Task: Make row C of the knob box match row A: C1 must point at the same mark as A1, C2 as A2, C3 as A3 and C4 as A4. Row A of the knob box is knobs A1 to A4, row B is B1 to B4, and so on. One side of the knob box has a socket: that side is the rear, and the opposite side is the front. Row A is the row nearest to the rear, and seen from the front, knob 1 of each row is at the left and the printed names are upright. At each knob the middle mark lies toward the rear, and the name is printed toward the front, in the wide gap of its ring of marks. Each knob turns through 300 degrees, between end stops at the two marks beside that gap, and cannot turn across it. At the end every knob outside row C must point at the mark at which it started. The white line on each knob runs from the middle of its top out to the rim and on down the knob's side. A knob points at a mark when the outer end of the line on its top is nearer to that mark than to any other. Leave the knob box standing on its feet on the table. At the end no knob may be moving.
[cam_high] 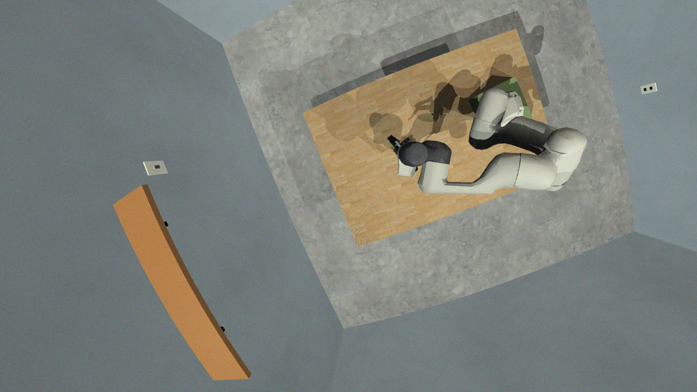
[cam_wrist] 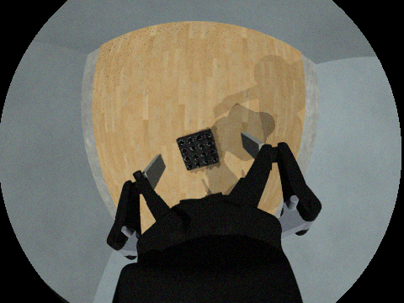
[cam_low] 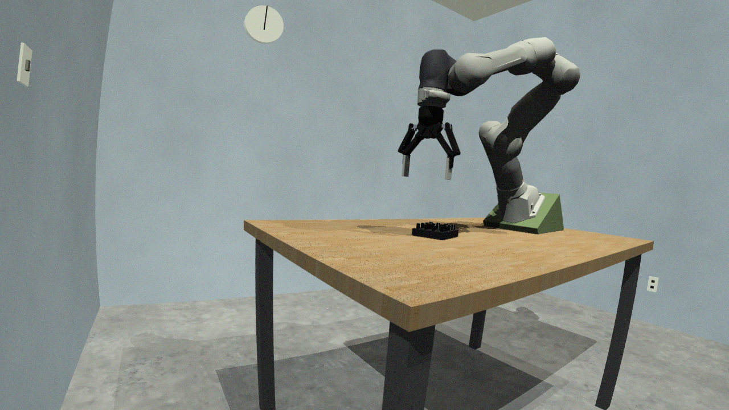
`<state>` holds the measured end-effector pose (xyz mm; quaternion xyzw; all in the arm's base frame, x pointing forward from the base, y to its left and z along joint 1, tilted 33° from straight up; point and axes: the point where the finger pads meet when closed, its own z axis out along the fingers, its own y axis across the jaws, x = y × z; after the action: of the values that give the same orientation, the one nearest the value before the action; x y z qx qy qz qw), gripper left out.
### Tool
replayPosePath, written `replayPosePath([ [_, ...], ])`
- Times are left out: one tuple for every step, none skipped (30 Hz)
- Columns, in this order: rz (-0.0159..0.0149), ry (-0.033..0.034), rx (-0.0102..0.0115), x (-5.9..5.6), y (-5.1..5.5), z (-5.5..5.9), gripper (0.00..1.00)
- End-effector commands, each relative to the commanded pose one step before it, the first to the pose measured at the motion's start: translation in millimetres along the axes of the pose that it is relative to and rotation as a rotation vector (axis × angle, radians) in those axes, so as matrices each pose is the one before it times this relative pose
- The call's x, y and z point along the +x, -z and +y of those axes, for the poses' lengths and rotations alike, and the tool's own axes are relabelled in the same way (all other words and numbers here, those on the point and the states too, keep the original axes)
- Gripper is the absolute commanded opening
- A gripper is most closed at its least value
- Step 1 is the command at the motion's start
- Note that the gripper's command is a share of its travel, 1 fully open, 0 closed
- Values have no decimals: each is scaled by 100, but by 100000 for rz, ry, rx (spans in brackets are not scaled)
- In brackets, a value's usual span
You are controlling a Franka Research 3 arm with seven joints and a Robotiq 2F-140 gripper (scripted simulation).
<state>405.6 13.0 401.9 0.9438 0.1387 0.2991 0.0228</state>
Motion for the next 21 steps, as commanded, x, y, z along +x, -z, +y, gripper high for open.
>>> replayPosePath([
  [-3197, -1726, 1834, -941, 847, -578, 100],
  [0, 0, 0, 0, 246, 0, 100],
  [0, 0, 0, 0, 179, 0, 100],
  [0, 0, 0, 0, 118, 0, 100],
  [0, 0, -1, 0, 65, 0, 100],
  [0, 0, 0, 0, 26, 0, 100],
  [0, 0, 0, 0, 4, 0, 100],
  [0, 0, 0, 0, 0, 0, 100],
  [0, 0, 0, 0, 0, 0, 100],
  [0, 0, 0, 0, 0, 0, 100],
  [0, 0, 0, 0, 0, 0, 100],
  [0, 0, 0, 0, 0, 0, 100],
  [0, 0, 0, 0, 0, 0, 100],
  [0, 0, 0, 0, 0, 0, 100],
  [0, 0, 0, 0, 0, 0, 100],
  [0, 0, 0, 0, 0, 0, 100],
  [0, 0, 0, 0, 0, 0, 100],
  [0, 0, 0, 0, 0, 0, 100],
  [0, 0, 0, 0, 0, 0, 100],
  [0, 0, 0, 0, 0, 0, 100],
  [0, 0, 0, 0, 0, 0, 100],
])
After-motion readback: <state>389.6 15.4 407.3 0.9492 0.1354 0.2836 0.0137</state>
